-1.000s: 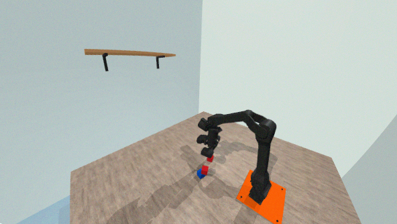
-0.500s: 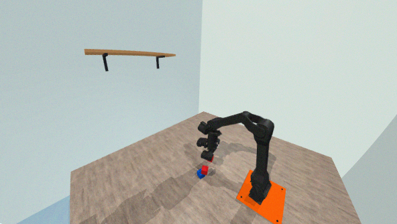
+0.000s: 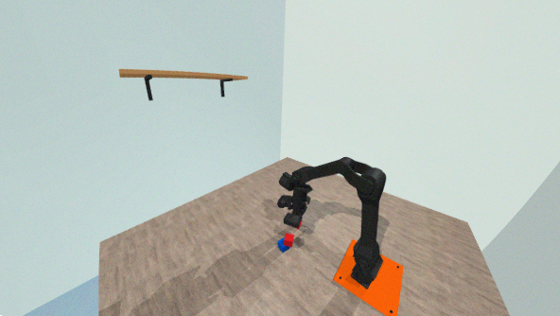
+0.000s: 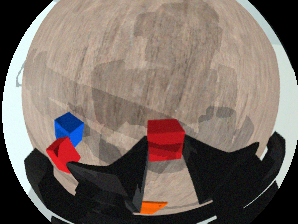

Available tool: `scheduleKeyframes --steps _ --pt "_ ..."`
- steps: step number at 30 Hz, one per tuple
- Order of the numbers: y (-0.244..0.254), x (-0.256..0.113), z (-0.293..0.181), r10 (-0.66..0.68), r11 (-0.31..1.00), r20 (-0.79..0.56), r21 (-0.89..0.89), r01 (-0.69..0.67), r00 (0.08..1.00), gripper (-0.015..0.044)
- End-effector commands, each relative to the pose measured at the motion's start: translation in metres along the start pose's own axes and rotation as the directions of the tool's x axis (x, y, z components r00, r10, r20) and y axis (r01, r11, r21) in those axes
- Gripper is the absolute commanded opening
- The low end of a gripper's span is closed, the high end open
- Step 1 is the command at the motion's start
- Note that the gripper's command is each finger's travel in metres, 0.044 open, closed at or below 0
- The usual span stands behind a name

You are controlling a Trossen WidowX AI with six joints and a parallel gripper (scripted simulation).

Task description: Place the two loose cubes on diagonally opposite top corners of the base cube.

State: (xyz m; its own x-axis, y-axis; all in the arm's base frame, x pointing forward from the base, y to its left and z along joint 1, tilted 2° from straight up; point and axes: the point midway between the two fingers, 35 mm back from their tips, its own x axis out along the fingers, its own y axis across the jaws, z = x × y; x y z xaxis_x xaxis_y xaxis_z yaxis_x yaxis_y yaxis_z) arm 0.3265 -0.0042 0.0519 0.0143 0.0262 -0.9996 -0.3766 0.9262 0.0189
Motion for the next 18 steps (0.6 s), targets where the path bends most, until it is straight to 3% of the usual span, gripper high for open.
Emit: scheduleKeyframes --steps 1,18 --pt "-0.001 -0.010 0.002 -0.002 1.000 0.000 0.002 0.002 1.000 0.0105" --pt "-0.002 -0.064 0.004 -0.002 1.000 0.000 0.002 0.002 1.000 0.0105"
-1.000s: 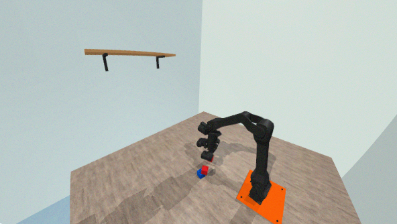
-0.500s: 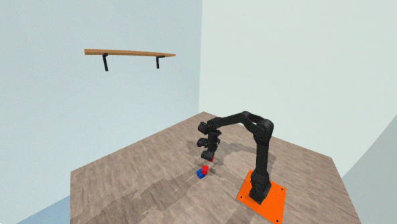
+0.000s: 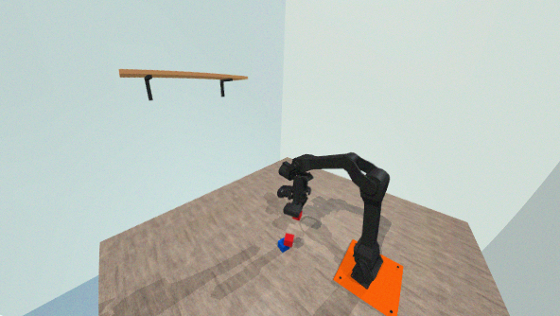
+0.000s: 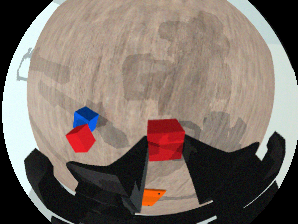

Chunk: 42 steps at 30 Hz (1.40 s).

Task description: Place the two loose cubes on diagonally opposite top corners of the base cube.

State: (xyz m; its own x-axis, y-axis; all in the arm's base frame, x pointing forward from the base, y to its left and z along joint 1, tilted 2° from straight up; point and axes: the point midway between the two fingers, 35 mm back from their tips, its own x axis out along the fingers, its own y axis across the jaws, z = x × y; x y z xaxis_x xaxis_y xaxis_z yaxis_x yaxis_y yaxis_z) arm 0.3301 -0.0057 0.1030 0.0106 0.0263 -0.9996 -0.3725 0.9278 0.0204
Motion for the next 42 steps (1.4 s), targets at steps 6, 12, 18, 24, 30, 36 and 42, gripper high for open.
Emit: scheduleKeyframes --steps 6,12,18,24,30,36,42 --pt "0.000 -0.032 -0.001 -0.004 1.000 0.003 -0.003 0.004 1.000 0.0105" --pt "0.001 -0.051 -0.004 -0.004 1.000 0.003 -0.003 0.004 1.000 0.0105" --pt "0.003 -0.055 -0.004 -0.004 1.000 0.003 -0.006 0.004 1.000 0.0105" --pt "0.021 -0.054 0.003 -0.002 0.999 0.004 -0.040 0.002 1.000 0.0105" --pt "0.040 -0.053 0.009 0.000 0.997 0.004 -0.074 0.001 1.000 0.0105" --pt "0.059 -0.052 0.014 0.001 0.994 0.005 -0.108 -0.001 1.000 0.0105" --pt "0.078 -0.050 0.018 0.003 0.990 0.005 -0.142 -0.003 1.000 0.0105"
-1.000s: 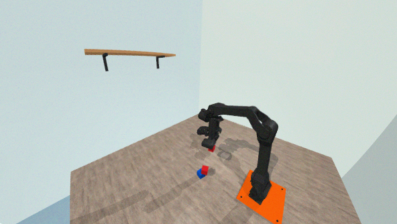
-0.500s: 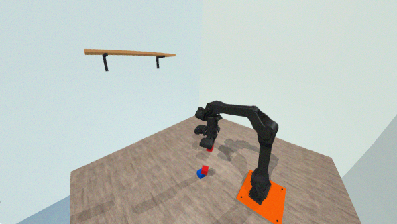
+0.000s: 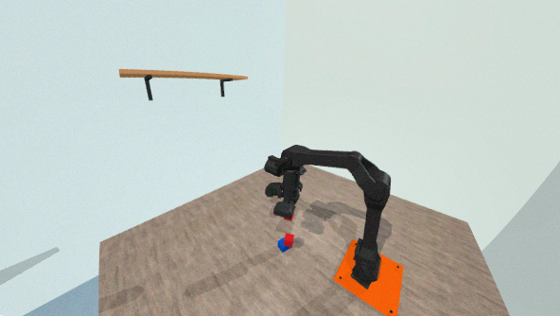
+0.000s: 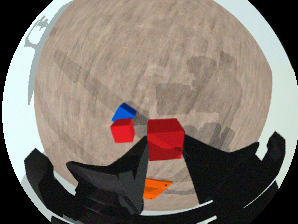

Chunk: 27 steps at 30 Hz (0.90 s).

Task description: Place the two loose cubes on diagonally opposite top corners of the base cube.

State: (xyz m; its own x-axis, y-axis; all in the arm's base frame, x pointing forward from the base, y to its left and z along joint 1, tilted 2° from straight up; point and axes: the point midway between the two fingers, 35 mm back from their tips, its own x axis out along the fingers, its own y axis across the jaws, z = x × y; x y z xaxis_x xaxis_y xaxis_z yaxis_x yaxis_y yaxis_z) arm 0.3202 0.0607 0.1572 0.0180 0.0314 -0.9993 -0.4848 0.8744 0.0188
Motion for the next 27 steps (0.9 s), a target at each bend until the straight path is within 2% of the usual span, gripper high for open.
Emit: scheduleKeyframes --steps 1,18,27 --pt "0.014 0.002 0.004 0.002 1.000 -0.003 -0.023 -0.002 1.000 0.0105" --pt "0.068 0.006 0.014 0.008 0.993 -0.002 -0.119 -0.008 1.000 0.0105" --pt "0.070 0.021 0.014 0.018 0.995 0.004 -0.102 -0.017 1.000 0.0105"
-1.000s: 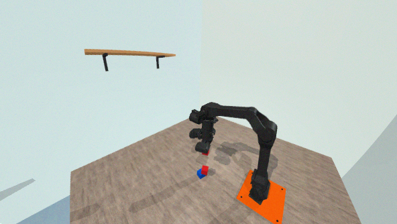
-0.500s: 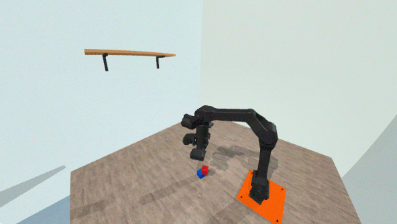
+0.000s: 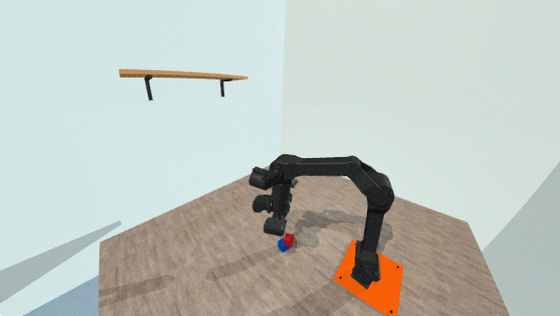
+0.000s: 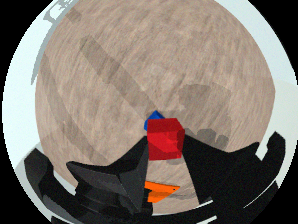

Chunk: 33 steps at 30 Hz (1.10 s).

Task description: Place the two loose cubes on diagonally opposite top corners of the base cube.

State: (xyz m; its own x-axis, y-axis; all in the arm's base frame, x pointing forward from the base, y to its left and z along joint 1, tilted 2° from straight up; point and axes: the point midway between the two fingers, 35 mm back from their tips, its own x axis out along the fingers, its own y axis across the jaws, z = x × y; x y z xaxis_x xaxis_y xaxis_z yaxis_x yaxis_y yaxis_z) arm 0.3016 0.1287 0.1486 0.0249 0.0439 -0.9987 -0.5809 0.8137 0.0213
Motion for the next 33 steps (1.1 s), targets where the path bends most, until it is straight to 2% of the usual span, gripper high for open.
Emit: scheduleKeyframes --steps 1,6,22,33 --pt "0.002 0.014 -0.003 0.012 1.000 -0.005 0.015 -0.012 1.000 0.0105" --pt "0.003 0.026 -0.005 0.019 0.999 0.000 0.031 -0.019 1.000 0.0105" --pt "0.003 0.028 -0.005 0.018 0.999 0.000 0.029 -0.018 1.000 0.0105" --pt "0.003 0.052 -0.003 0.004 1.000 -0.012 -0.005 -0.005 1.000 0.0105"
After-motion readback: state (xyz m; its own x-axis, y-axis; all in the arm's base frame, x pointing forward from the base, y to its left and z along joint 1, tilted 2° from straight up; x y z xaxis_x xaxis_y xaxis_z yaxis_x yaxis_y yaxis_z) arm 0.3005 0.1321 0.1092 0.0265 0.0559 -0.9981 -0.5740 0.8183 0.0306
